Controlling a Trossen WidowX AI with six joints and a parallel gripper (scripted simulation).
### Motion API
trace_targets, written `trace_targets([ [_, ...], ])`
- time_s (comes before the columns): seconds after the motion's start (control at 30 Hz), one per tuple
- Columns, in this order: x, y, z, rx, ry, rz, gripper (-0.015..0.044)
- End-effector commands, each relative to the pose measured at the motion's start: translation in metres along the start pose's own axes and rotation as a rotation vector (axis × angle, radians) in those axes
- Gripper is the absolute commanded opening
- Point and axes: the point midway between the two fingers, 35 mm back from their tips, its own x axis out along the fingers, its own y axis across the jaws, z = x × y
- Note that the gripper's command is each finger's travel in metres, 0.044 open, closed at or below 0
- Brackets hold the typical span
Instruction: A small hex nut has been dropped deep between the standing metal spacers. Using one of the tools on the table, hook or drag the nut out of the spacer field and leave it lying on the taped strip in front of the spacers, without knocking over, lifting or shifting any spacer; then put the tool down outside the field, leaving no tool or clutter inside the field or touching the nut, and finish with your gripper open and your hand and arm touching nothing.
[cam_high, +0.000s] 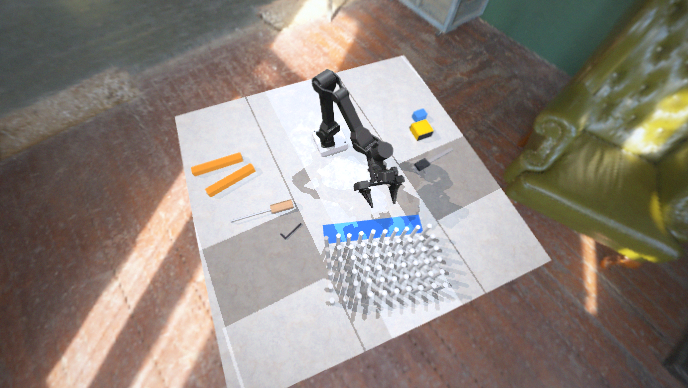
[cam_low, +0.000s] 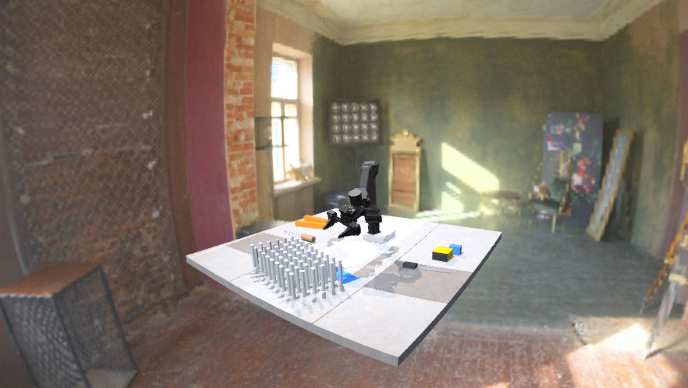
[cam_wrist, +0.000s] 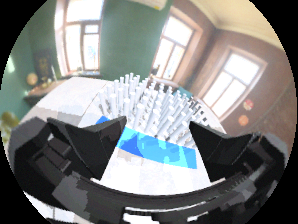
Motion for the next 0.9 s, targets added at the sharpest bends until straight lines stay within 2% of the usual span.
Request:
trace_targets([
  [0.0,0.000,0.000,-0.001,-0.004,0.001,-0.002,0.0440],
  [0.13,0.002,-0.006,-0.001,-0.024,0.009,-0.015,0.0440],
  [0.23,0.009,-0.037,-0.006,-0.125,0.057,-0.077,0.0440],
  [0.4,0.021,-0.103,-0.024,-0.443,0.240,-0.168,0.0440],
  [0.5,0.021,-0.151,-0.040,-0.690,0.412,-0.178,0.0440],
  [0.67,0.004,-0.226,-0.070,-1.058,0.717,-0.079,0.0440],
  [0.87,-0.029,-0.285,-0.097,-1.321,0.960,0.130,0.0440],
])
